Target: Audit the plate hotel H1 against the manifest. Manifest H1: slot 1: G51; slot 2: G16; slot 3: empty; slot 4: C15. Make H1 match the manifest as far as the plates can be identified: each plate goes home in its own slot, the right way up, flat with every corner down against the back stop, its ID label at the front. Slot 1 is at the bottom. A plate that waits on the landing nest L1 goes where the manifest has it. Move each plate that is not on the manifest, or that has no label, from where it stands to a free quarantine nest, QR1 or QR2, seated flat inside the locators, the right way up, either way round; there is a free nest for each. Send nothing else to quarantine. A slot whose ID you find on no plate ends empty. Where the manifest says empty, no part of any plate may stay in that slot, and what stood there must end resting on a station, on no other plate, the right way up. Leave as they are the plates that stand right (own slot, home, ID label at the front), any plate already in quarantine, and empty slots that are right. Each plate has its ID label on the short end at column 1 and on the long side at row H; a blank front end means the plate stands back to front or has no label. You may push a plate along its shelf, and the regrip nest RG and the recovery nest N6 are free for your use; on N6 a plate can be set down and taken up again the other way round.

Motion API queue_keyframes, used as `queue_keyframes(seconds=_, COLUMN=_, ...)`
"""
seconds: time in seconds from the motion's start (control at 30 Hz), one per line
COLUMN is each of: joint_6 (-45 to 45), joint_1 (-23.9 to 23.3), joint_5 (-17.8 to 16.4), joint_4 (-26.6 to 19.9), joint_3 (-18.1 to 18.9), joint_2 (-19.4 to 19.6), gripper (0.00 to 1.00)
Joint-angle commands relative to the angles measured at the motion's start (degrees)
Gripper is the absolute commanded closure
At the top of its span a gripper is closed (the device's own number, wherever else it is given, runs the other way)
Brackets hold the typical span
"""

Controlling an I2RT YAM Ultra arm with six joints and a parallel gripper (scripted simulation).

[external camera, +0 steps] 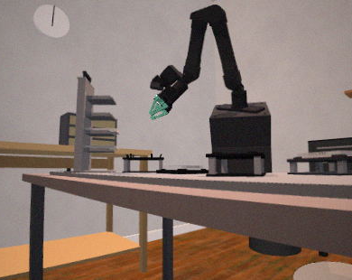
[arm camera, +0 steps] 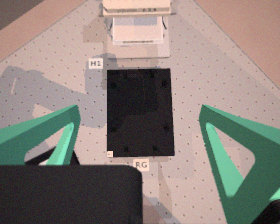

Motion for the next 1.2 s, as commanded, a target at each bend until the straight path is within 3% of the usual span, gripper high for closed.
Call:
queue_keyframes(seconds=0.0, joint_6=-0.76, joint_1=-0.51, joint_5=-0.88, joint_4=1.15, joint_3=0.62, joint_2=-0.27, gripper=0.0)
queue_keyframes(seconds=0.13, joint_6=-0.76, joint_1=-0.51, joint_5=-0.88, joint_4=1.15, joint_3=0.63, joint_2=-0.27, gripper=0.0)
queue_keyframes(seconds=0.4, joint_6=1.29, joint_1=2.14, joint_5=1.18, joint_4=10.59, joint_3=-0.73, joint_2=6.66, gripper=0.0)
queue_keyframes(seconds=1.17, joint_6=1.29, joint_1=2.14, joint_5=1.18, joint_4=10.6, joint_3=-0.73, joint_2=6.67, gripper=0.0)
